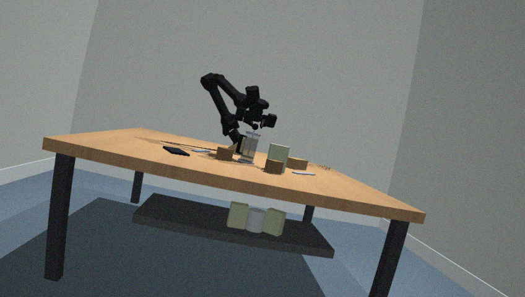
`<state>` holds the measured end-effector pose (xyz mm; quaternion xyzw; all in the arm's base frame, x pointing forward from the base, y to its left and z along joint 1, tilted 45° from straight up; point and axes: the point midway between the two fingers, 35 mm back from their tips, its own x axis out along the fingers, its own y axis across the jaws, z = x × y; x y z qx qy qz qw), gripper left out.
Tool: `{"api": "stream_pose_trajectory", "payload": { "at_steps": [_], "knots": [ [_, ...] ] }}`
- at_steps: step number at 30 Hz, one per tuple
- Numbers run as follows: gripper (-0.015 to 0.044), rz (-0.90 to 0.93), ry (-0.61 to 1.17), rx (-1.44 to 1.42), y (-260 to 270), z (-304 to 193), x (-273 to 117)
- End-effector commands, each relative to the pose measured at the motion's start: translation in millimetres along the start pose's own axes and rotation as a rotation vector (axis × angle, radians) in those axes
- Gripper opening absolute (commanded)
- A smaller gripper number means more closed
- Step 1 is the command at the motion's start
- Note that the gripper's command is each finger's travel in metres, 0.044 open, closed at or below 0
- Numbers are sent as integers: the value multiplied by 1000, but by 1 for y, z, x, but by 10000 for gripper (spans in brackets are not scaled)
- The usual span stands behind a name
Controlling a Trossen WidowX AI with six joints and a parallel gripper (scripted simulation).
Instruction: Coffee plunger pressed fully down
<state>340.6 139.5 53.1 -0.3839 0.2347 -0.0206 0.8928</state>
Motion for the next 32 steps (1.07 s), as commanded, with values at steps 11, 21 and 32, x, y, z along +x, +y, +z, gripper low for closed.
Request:
{"api": "stream_pose_trajectory", "payload": {
  "at_steps": [11, 21, 32],
  "knots": [
    [440, 7, -1, -1, 1, 2, -2],
    [440, 0, 13, -3, -9, 52, -66],
    [440, 0, 13, -3, -9, 51, -67]
  ]
}}
